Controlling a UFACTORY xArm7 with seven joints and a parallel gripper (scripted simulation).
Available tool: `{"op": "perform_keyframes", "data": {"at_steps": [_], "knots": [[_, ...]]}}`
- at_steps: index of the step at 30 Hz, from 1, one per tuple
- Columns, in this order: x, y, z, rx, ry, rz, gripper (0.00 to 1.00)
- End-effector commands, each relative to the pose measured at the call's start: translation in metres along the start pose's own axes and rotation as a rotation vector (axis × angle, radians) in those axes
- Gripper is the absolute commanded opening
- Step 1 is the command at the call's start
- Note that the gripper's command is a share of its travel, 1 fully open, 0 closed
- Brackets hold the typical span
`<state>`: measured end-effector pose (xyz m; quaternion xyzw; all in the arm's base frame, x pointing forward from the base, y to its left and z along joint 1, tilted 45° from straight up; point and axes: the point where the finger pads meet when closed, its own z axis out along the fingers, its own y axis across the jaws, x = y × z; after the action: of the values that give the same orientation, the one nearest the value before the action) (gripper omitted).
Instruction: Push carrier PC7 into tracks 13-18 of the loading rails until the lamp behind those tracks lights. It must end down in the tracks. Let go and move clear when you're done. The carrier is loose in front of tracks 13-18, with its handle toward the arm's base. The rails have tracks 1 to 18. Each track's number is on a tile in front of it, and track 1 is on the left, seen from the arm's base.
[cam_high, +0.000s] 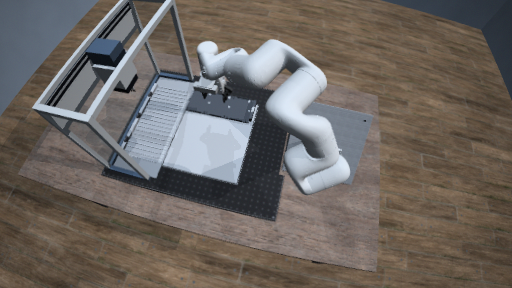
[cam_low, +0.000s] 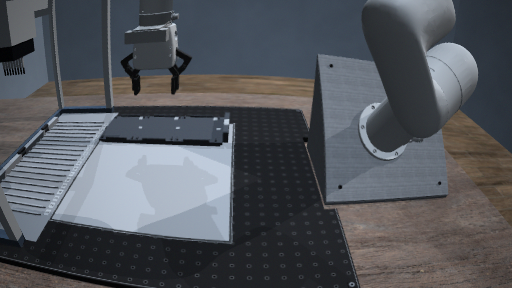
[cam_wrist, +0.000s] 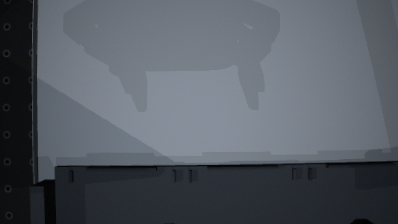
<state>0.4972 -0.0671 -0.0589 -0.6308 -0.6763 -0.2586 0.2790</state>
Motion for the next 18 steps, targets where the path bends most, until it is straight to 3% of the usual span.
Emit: {"op": "perform_keyframes", "data": {"at_steps": [1,18], "knots": [[-0.023,0.002,-0.002,-0.003,-0.002,0.001,1.0],[-0.098,0.002,-0.003,-0.003,-0.003,0.0,1.0]]}}
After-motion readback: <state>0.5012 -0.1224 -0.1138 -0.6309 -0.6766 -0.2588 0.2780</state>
